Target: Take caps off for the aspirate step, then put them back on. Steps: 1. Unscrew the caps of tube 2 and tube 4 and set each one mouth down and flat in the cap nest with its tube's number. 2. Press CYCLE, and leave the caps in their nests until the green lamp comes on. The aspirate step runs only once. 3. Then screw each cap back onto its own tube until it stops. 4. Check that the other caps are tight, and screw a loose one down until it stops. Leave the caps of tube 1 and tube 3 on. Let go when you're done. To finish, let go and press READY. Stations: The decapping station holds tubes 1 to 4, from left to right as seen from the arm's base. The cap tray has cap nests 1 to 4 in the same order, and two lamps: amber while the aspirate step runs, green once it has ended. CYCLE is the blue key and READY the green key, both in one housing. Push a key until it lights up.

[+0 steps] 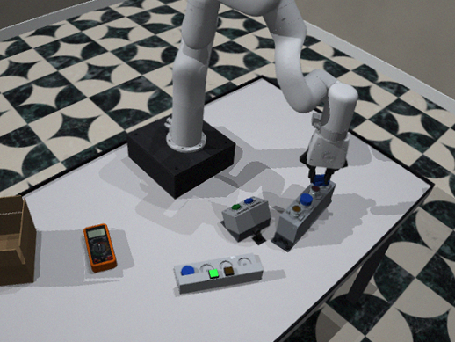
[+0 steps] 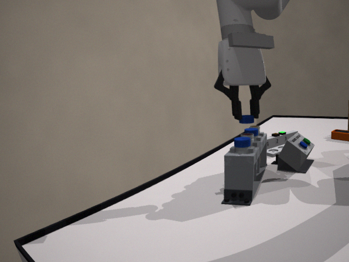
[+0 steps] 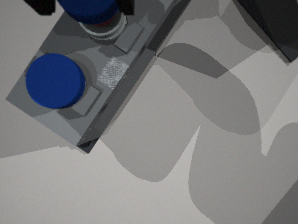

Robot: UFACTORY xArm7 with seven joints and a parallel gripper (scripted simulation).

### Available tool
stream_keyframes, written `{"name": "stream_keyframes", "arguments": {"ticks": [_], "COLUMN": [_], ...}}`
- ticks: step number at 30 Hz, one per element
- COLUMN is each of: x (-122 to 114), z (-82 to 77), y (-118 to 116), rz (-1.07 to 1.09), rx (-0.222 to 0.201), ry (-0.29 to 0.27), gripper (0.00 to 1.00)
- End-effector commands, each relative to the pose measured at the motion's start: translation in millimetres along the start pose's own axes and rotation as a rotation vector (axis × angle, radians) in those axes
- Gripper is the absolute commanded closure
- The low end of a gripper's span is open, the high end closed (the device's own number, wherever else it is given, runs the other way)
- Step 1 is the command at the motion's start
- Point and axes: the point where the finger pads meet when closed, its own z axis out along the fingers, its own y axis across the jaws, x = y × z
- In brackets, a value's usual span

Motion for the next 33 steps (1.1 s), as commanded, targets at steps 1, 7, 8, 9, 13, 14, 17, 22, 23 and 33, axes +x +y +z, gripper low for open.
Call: {"name": "stream_keyframes", "arguments": {"ticks": [1, 7, 8, 9, 13, 14, 17, 22, 23, 33], "x": [0, 0, 0, 0, 0, 0, 0, 0, 0, 0], "z": [6.9, 23.0, 23.0, 23.0, 23.0, 23.0, 23.0, 24.5, 25.0, 27.8], "y": [2, 2, 2, 2, 2, 2, 2, 2, 2, 2], "rz": [-0.001, -0.001, -0.001, -0.001, -0.001, -0.001, -0.001, -0.001, -0.001, -0.001], "rx": [-0.003, -0.003, -0.003, -0.003, -0.003, -0.003, -0.003, -0.003, -0.003, -0.003], "ry": [-0.001, -0.001, -0.001, -0.001, -0.001, -0.001, -0.001, -0.001, -0.001, -0.001], "gripper": [1.00, 1.00, 1.00, 1.00, 1.00, 1.00, 1.00, 1.00, 1.00, 1.00]}}
